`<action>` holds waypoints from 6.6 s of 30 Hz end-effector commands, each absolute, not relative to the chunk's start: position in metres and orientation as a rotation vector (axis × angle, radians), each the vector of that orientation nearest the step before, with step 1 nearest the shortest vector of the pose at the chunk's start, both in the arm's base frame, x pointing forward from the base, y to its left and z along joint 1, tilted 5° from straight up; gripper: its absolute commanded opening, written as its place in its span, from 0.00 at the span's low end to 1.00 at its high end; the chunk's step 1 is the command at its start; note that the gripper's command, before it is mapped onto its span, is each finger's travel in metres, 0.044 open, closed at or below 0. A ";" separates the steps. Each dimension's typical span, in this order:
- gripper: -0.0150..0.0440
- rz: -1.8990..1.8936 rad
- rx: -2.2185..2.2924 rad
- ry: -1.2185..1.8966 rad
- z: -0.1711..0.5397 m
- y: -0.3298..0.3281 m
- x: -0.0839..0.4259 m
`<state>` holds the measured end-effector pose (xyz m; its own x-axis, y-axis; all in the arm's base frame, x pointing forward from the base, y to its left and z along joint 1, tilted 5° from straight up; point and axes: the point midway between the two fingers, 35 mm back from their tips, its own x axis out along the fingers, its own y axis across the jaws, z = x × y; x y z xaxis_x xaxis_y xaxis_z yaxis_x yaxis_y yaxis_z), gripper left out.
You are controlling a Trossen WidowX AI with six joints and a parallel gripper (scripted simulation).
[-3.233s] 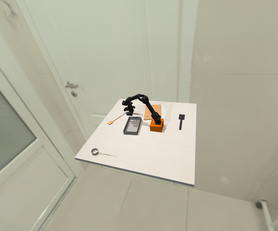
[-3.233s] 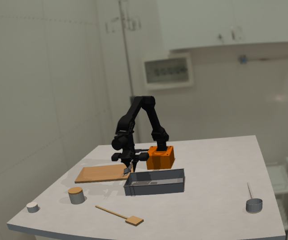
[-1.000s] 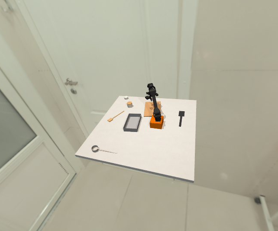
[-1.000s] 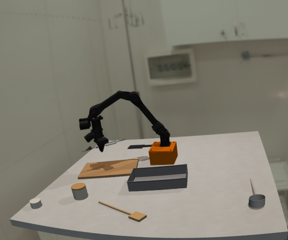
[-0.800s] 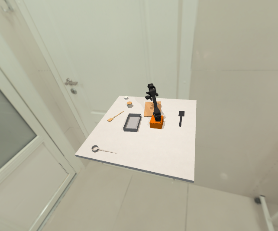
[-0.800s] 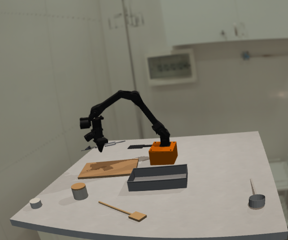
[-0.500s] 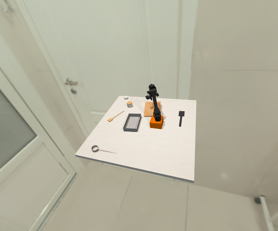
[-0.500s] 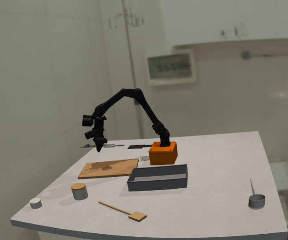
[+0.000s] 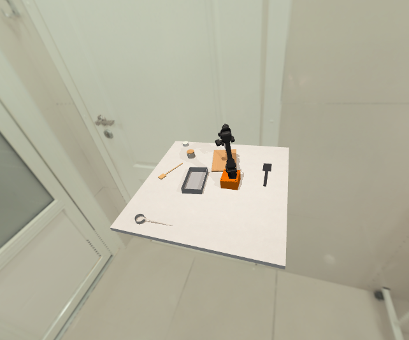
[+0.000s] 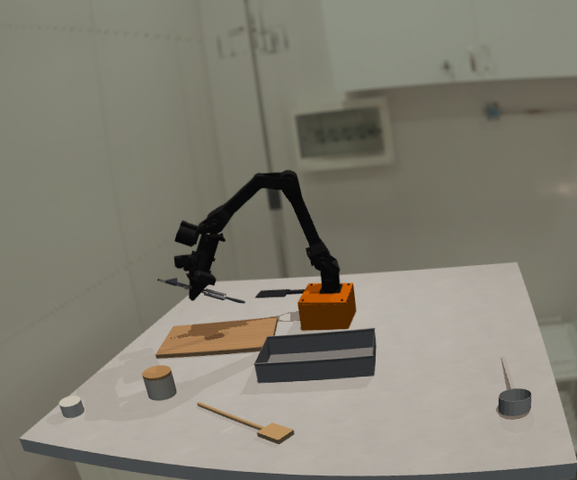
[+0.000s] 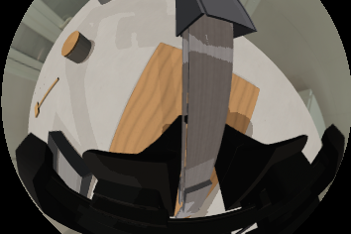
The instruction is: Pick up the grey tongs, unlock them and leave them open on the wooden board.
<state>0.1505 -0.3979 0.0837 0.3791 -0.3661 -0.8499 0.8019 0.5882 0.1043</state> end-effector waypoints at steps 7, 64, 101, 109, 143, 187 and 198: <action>0.00 -0.832 0.492 0.712 0.097 -0.397 0.146; 0.00 -0.846 0.200 0.265 0.143 -0.352 0.126; 0.00 -0.850 0.411 0.555 0.111 -0.390 0.140; 0.00 -0.838 0.473 0.666 0.101 -0.396 0.145; 0.00 -0.711 0.662 1.195 0.074 -0.387 0.155; 0.00 -0.635 0.702 1.386 0.039 -0.378 0.157; 0.00 -0.635 0.702 1.386 0.021 -0.377 0.159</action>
<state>0.1594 -0.3778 0.0269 0.0925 0.0073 -0.9957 0.7559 0.6504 0.0750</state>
